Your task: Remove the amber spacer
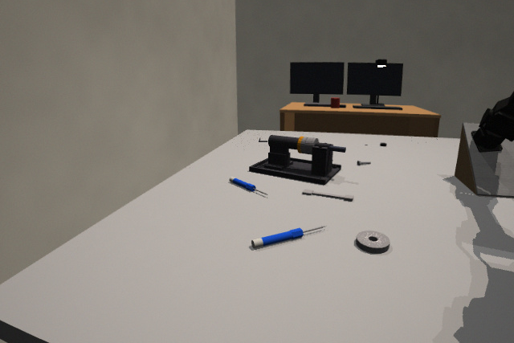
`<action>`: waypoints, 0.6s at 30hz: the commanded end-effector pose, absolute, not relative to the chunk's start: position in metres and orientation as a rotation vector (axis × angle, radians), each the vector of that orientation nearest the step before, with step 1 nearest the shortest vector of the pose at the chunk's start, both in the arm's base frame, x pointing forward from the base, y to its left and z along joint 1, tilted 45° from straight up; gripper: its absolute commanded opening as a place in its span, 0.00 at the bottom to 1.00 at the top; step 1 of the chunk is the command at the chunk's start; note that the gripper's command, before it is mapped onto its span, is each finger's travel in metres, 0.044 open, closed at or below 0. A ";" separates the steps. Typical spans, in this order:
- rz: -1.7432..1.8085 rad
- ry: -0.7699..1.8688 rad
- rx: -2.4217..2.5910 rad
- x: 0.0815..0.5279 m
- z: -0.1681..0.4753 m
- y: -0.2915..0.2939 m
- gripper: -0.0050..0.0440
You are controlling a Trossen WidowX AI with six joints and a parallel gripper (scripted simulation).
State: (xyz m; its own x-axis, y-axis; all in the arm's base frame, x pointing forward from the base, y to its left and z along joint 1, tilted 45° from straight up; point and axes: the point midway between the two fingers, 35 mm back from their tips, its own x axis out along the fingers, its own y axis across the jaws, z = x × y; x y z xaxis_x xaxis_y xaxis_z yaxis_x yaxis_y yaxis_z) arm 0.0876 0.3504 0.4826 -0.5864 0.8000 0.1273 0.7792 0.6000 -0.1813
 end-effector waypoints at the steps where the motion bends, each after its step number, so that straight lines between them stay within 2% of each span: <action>1: 0.157 -2.631 -1.314 0.088 0.483 0.350 0.92; 17: 0.157 -2.631 -1.314 0.088 0.483 0.350 0.92; 18: 0.173 -2.622 -1.319 0.090 0.482 0.351 0.97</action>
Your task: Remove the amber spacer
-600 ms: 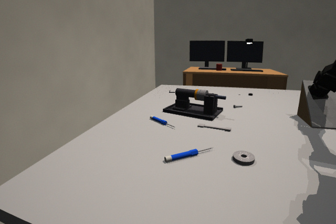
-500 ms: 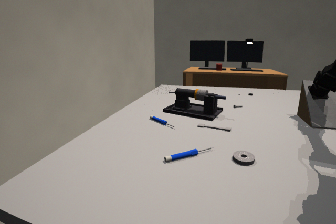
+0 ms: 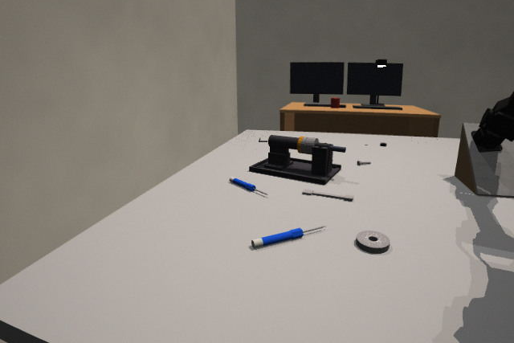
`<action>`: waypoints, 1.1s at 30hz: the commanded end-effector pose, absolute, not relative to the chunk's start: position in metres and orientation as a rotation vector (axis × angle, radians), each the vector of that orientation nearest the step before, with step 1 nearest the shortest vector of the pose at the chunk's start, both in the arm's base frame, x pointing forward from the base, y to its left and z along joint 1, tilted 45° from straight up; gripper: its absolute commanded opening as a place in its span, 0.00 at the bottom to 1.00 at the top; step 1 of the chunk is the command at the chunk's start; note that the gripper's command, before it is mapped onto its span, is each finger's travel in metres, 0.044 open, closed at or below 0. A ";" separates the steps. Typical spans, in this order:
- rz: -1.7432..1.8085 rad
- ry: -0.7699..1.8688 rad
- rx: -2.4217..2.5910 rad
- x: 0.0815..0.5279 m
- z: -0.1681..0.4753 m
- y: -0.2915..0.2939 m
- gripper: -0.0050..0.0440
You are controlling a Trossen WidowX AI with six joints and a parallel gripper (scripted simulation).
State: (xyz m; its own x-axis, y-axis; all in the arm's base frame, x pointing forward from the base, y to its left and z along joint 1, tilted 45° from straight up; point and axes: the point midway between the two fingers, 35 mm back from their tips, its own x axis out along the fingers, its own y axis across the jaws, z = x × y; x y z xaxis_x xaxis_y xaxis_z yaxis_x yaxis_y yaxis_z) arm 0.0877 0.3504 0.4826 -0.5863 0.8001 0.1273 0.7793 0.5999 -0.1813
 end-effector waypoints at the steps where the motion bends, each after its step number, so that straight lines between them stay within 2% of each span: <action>1: 0.221 -2.595 -1.332 0.097 0.479 0.352 1.00; 4: 0.532 -2.372 -1.404 0.144 0.460 0.359 1.00; 10: 0.864 -1.954 -1.444 0.251 0.421 0.348 1.00; 14: 1.093 -1.599 -1.413 0.280 0.400 0.340 1.00; 16: 1.093 -1.599 -1.413 0.280 0.400 0.340 1.00; 19: 1.230 -1.276 -1.333 0.340 0.362 0.311 1.00; 30: 1.362 -0.421 -0.987 0.426 0.282 0.227 1.00; 33: 1.358 -0.352 -0.948 0.432 0.274 0.217 1.00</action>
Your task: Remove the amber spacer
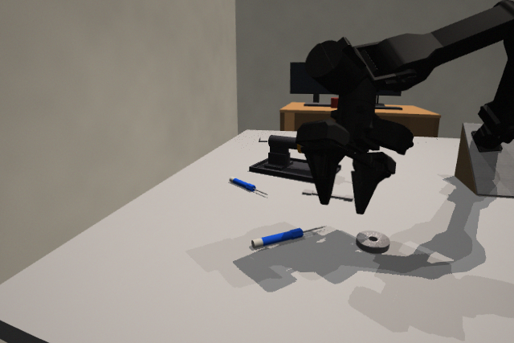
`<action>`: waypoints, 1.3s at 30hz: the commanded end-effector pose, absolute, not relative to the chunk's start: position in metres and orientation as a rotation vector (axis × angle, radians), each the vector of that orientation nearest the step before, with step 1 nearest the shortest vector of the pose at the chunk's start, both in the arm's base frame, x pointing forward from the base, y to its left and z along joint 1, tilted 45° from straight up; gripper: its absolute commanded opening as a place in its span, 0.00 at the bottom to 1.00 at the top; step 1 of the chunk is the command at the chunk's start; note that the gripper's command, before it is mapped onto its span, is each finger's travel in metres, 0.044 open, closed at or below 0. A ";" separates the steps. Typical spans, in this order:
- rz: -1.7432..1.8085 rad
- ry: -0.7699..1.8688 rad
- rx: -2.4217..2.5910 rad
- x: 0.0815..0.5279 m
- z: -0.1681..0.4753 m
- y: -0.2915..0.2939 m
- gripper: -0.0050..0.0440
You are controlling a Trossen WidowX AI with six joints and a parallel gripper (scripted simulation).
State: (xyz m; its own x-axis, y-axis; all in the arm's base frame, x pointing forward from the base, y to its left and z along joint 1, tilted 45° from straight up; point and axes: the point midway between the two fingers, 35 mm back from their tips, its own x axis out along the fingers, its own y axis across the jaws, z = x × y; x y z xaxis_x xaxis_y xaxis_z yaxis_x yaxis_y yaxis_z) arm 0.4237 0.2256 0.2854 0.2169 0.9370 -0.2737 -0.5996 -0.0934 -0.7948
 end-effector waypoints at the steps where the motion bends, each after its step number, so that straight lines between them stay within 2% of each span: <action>1: 1.357 -0.171 -0.847 0.434 0.262 0.206 1.00; 2: 1.328 -0.111 -0.811 0.448 0.248 0.183 1.00; 6: 1.277 0.145 -0.638 0.460 0.217 0.139 1.00; 15: 1.063 0.702 -0.164 0.457 0.160 0.054 1.00; 17: 1.063 0.702 -0.164 0.457 0.160 0.054 1.00; 18: 0.984 0.825 -0.024 0.455 0.154 0.044 1.00; 21: 0.889 0.964 0.128 0.443 0.130 0.001 1.00; 31: 0.475 1.383 0.721 0.400 0.092 -0.078 1.00; 39: 0.298 1.506 0.944 0.389 0.086 -0.093 1.00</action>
